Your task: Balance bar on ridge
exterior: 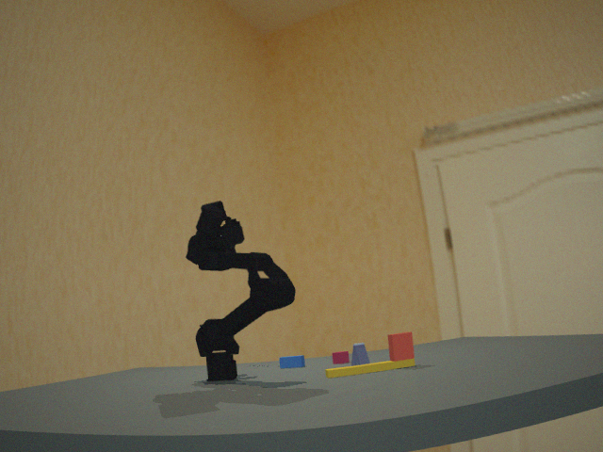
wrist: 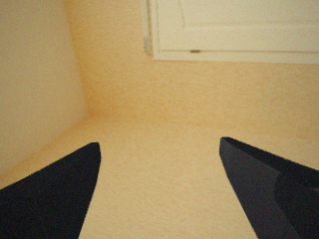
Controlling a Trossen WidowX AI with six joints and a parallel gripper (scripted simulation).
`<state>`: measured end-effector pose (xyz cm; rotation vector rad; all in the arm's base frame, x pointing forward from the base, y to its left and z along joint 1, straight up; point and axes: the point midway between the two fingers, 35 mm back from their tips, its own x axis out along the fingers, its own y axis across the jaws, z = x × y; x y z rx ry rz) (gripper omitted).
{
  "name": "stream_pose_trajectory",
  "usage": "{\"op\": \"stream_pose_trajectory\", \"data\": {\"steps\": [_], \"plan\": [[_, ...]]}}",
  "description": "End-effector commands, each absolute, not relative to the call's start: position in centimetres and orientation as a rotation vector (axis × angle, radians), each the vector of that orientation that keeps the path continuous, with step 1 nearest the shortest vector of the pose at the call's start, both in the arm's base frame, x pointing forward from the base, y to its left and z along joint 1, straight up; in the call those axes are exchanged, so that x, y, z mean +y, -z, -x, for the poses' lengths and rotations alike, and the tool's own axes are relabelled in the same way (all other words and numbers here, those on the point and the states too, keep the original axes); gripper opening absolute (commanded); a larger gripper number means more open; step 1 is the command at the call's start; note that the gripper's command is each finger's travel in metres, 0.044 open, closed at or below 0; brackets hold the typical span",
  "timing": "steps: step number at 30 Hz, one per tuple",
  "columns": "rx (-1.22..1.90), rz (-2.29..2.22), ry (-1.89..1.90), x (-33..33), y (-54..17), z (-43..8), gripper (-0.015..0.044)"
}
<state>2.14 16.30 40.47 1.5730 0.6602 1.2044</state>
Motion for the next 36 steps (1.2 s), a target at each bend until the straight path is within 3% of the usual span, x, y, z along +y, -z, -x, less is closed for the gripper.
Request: {"op": "stream_pose_trajectory", "data": {"steps": [1, 36], "plan": [[0.638, -1.559, -1.190, 16.9, -40.8, -2.2, 0.0315], [0.536, -1.429, -0.912, 22.9, -41.4, -6.7, 0.0315]]}}
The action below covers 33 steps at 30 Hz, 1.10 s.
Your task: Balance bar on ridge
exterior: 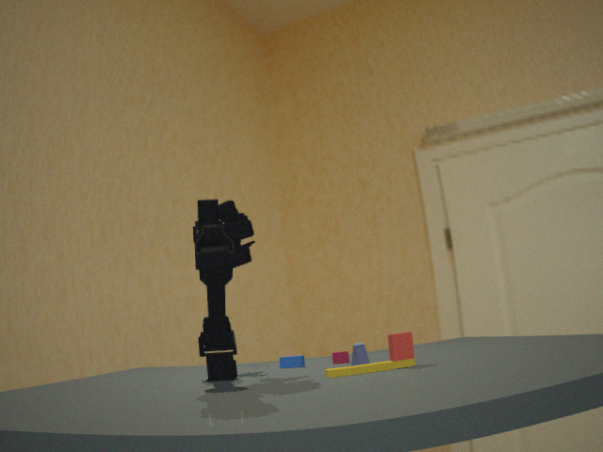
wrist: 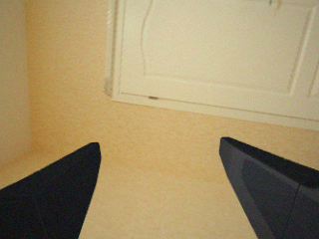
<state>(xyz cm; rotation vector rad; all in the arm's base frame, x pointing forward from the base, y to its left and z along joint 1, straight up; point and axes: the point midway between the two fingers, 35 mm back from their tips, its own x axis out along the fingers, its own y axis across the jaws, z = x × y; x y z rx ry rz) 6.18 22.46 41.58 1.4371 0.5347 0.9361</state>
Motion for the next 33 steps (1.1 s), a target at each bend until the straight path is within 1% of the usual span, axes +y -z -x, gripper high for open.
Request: {"op": "stream_pose_trajectory", "data": {"steps": [1, 18, 33], "plan": [[0.536, -1.427, -0.902, 23.1, -41.4, -7.0, 0.0315], [0.548, -1.400, -0.679, 25.2, -40.0, -11.9, 0.0315], [0.572, -1.415, -0.445, 25.5, -38.1, -17.4, 0.0315]]}}
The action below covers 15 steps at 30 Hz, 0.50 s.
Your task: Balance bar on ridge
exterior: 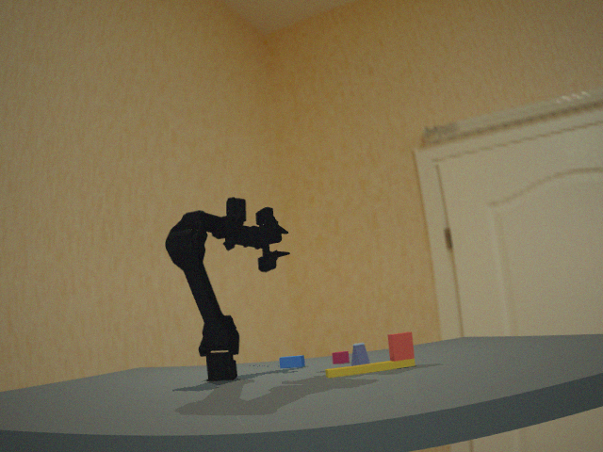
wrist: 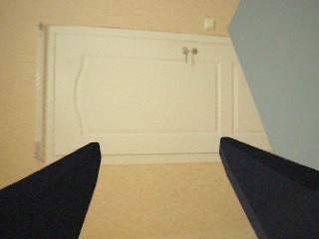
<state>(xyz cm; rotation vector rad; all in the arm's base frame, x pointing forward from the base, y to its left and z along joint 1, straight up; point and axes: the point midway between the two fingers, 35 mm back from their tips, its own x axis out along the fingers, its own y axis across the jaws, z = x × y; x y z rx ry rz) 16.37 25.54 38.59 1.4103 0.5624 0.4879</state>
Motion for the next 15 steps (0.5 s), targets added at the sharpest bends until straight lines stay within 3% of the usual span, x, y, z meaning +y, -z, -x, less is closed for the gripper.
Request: {"op": "stream_pose_trajectory", "data": {"steps": [1, 15], "plan": [[0.572, -1.417, -0.429, 25.5, -38.0, -17.7, 0.0315], [0.563, -1.432, -0.191, 23.7, -36.1, -23.2, 0.0315]]}}
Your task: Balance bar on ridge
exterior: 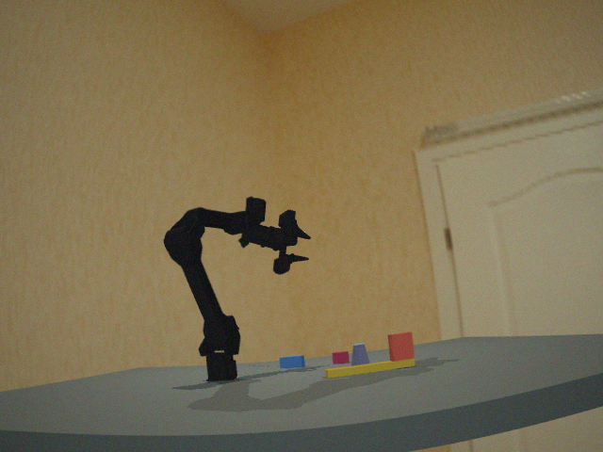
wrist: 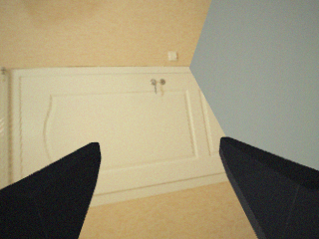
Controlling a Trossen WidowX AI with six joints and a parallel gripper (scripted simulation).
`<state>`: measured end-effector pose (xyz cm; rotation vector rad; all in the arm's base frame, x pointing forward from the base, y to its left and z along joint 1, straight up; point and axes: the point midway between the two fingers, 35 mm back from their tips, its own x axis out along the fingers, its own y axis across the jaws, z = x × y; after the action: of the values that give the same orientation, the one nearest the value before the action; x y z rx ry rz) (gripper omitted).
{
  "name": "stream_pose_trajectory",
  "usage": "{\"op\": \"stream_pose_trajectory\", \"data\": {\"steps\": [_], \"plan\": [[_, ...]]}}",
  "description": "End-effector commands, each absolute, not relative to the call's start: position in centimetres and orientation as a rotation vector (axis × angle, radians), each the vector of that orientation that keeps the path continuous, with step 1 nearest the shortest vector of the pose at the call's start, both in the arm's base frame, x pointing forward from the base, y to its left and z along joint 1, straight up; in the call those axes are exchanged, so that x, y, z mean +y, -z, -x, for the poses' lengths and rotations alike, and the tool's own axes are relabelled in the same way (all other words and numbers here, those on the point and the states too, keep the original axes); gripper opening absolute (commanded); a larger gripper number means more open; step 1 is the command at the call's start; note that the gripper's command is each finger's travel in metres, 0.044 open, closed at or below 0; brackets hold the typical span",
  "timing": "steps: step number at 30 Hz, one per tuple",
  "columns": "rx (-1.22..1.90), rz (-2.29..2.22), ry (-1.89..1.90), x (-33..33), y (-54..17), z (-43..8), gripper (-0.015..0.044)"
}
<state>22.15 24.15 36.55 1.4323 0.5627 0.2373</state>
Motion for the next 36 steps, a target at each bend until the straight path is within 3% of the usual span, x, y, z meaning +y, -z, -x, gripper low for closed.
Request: {"op": "stream_pose_trajectory", "data": {"steps": [1, 36], "plan": [[0.561, -1.431, -0.173, 23.4, -36.0, -23.5, 0.0315], [0.551, -1.622, 0.546, 13.0, -29.3, -34.9, 0.0315]]}}
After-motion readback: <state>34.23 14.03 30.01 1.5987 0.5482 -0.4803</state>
